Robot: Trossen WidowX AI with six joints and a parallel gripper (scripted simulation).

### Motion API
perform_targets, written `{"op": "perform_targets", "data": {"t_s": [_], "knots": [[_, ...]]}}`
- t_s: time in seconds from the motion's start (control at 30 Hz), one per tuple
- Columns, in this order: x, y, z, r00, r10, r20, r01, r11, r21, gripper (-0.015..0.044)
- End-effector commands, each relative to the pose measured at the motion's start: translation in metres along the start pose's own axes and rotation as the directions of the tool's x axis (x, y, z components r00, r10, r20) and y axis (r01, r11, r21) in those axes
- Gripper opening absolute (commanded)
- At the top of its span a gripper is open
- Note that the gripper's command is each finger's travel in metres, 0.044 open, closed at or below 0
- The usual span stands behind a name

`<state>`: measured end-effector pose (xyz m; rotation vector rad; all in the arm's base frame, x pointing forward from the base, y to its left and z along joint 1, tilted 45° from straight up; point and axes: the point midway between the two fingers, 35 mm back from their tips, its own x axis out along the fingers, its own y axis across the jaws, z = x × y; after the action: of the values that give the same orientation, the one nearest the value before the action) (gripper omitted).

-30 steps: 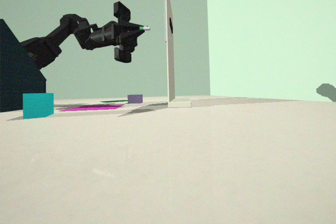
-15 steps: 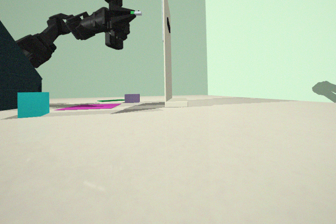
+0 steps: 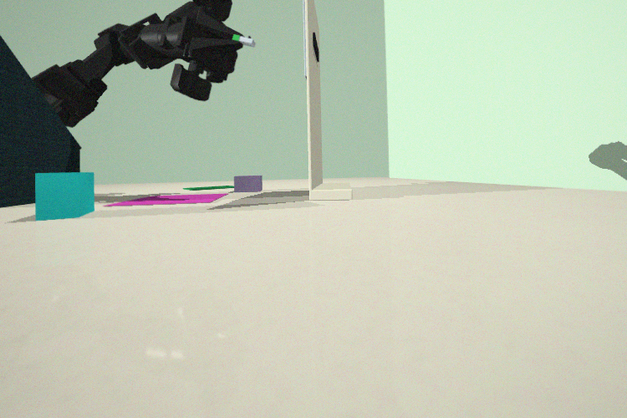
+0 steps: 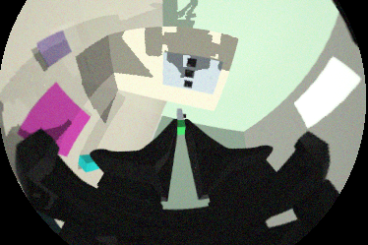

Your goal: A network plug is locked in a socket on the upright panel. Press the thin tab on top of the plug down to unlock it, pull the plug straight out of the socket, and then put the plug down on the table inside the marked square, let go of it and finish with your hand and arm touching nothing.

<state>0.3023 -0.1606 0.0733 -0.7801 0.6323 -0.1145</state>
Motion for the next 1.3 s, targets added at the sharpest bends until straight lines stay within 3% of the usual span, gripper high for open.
{"op": "perform_targets", "data": {"t_s": [0.0,0.7,0.97,1.27], "knots": [[0.005,0.025,-0.011,0.992,0.124,0.004,-0.124,0.991,-0.049,0.0000],[-0.011,0.126,-0.044,0.803,0.578,0.148,-0.559,0.815,-0.153,0.0000],[-0.025,0.151,-0.045,0.714,0.657,0.244,-0.638,0.753,-0.160,0.0000],[-0.024,0.155,-0.045,0.712,0.658,0.246,-0.640,0.752,-0.160,0.0000]]}}
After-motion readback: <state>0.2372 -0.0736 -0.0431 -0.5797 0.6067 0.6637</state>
